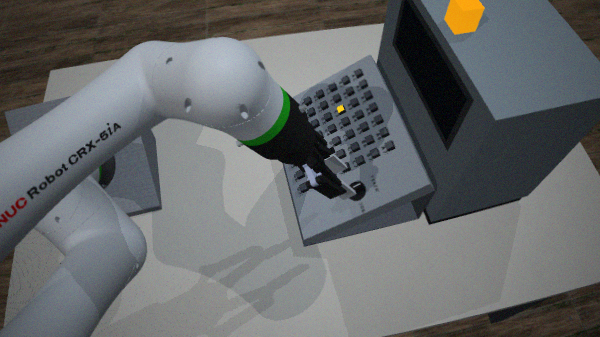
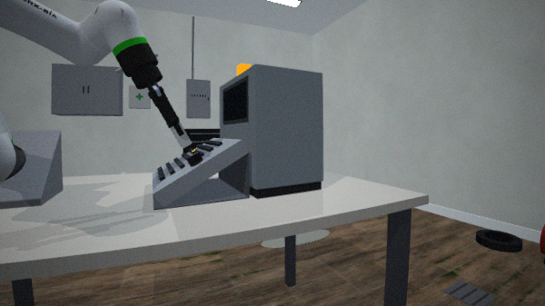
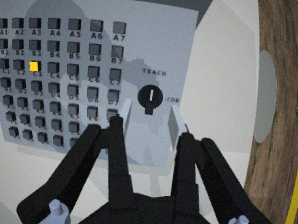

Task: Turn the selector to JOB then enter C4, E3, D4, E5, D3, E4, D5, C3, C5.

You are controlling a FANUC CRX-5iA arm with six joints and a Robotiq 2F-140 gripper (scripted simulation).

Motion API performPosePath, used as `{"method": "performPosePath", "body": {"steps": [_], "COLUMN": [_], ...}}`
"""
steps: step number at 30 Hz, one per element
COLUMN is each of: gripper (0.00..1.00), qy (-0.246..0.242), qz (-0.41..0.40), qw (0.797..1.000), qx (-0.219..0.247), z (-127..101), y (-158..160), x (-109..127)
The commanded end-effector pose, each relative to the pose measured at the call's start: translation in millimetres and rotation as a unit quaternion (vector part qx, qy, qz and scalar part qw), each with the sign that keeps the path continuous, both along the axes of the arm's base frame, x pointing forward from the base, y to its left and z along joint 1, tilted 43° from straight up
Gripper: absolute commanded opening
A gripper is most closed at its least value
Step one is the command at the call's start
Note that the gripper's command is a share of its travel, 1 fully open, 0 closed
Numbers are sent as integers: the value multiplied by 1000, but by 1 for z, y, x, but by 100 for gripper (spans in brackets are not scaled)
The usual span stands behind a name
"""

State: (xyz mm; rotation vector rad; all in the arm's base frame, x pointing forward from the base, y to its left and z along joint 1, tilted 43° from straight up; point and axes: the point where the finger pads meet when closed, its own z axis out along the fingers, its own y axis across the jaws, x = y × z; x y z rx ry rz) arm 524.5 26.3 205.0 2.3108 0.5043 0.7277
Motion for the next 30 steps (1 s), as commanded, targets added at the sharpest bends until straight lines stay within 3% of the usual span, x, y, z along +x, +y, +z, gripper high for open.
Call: {"method": "performPosePath", "body": {"steps": [1, 30], "gripper": [33, 33], "qy": [0, 0], "qz": [0, 0], "qw": [1000, 1000], "qx": [0, 0], "z": [0, -14], "y": [0, -10], "x": [0, 14]}}
